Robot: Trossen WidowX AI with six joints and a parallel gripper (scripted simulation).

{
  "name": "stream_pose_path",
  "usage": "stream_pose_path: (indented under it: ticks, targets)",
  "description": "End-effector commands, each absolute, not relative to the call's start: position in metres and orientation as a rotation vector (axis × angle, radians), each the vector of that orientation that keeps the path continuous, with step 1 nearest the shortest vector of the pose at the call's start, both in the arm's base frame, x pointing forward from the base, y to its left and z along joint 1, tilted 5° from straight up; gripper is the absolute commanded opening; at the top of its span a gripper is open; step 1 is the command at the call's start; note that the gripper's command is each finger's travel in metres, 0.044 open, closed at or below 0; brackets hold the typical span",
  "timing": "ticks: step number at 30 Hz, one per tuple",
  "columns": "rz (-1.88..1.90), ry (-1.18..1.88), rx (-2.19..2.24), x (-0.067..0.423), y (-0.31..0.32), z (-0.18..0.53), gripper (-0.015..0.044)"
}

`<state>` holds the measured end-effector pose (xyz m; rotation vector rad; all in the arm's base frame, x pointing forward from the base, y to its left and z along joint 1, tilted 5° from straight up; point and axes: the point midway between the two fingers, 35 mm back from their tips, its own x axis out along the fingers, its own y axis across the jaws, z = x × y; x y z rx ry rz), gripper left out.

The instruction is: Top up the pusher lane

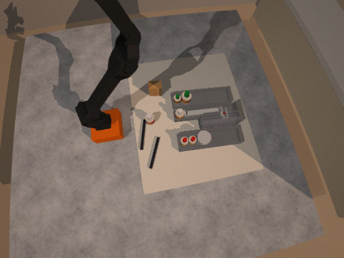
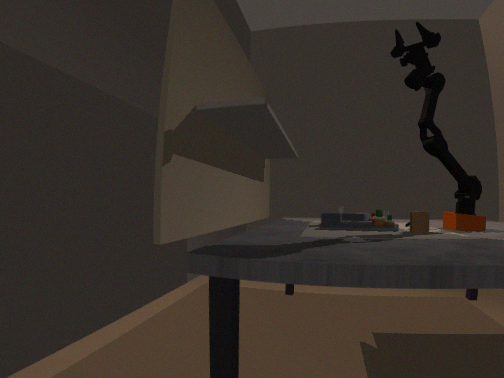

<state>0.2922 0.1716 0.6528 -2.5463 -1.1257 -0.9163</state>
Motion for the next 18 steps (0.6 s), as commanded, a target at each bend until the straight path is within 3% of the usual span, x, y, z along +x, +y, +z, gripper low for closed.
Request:
stream_pose_path:
  ticks: [1,10,18]
  targets:
    - [-0.926,-1.13,-2.54,0.29,0.172,0.654,0.0426]
    - [-1.325,-1.272,-2.183,0.164,0.172,0.706,0.044]
    - [-1.51,-1.291,-1.736,0.054,0.117,0.734,0.044]
